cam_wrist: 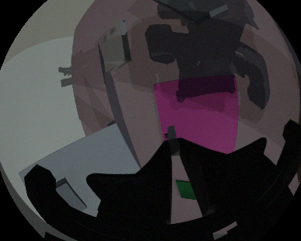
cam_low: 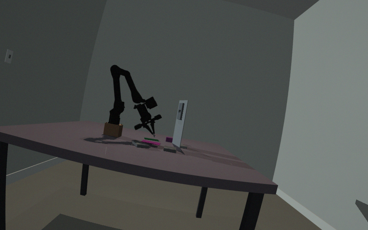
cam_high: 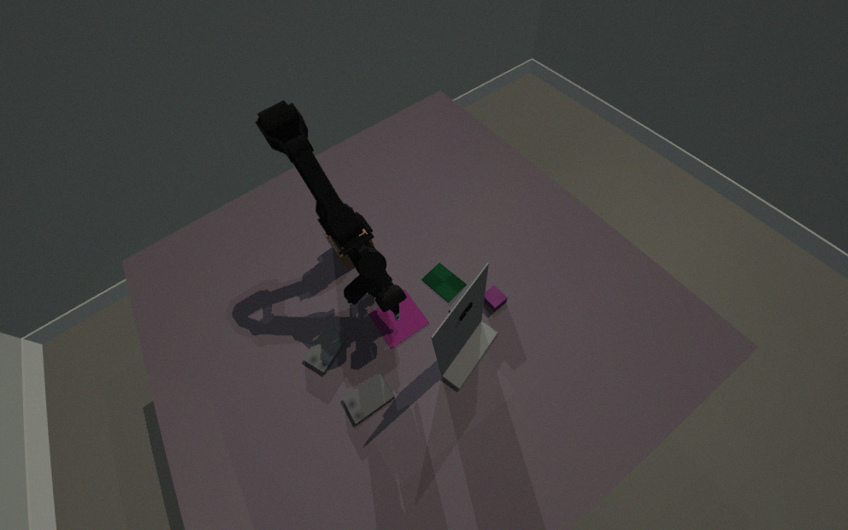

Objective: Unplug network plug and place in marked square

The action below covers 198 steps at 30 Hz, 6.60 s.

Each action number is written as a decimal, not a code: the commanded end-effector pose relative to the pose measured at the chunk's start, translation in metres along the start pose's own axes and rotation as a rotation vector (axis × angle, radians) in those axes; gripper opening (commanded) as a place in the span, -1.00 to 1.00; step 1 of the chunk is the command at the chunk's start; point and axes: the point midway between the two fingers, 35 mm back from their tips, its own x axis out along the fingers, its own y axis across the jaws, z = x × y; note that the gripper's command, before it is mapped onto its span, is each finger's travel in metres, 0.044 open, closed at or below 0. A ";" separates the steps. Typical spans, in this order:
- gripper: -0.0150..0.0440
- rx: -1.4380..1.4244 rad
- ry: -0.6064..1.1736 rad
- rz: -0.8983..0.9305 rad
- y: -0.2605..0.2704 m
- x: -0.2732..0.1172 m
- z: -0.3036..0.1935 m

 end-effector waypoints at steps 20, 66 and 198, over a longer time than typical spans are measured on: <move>-0.49 0.002 -0.003 -0.003 -0.014 0.018 0.001; 0.04 0.004 -0.003 -0.004 -0.026 0.030 0.001; 0.04 0.001 0.000 -0.006 0.053 -0.102 0.000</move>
